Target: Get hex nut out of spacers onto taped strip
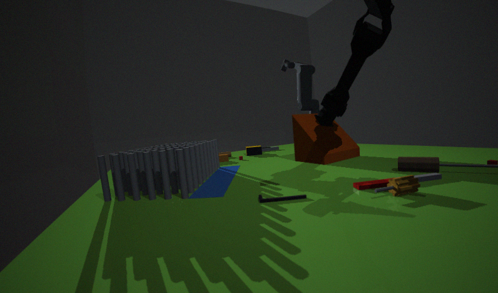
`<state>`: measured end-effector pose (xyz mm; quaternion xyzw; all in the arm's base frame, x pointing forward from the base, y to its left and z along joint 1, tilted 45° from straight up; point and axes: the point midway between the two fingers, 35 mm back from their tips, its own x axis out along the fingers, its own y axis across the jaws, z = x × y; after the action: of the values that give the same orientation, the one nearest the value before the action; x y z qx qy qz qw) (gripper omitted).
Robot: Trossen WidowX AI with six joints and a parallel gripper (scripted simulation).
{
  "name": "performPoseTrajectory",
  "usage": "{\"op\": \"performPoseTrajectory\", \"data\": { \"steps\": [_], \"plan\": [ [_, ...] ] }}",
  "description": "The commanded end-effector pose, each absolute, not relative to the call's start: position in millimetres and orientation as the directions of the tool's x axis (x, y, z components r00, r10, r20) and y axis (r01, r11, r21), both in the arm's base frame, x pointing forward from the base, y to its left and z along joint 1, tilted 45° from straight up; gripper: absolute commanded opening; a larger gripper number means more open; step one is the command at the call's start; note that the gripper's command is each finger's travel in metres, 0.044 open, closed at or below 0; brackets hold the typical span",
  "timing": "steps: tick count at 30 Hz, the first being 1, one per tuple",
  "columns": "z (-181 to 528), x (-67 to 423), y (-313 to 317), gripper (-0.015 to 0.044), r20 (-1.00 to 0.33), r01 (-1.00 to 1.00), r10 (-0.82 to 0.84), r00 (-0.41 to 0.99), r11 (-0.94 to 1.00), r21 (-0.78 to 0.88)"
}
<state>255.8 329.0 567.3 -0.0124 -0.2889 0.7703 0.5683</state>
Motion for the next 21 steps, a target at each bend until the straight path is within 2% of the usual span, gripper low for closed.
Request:
{"op": "performPoseTrajectory", "data": {
  "steps": [1,2,11,21],
  "plan": [
    [566,258,329,0.0426,0.312,-0.872,0.884,-0.348,-0.183,-0.453],
    [563,263,330,0.0440,0.319,-0.883,0.888,-0.331,-0.172,-0.436],
    [487,361,323,0.0440,0.375,-0.991,0.927,0.026,0.073,-0.110],
    [362,444,278,0.0440,0.245,-0.884,0.854,0.459,0.411,0.221]
  ]
}}
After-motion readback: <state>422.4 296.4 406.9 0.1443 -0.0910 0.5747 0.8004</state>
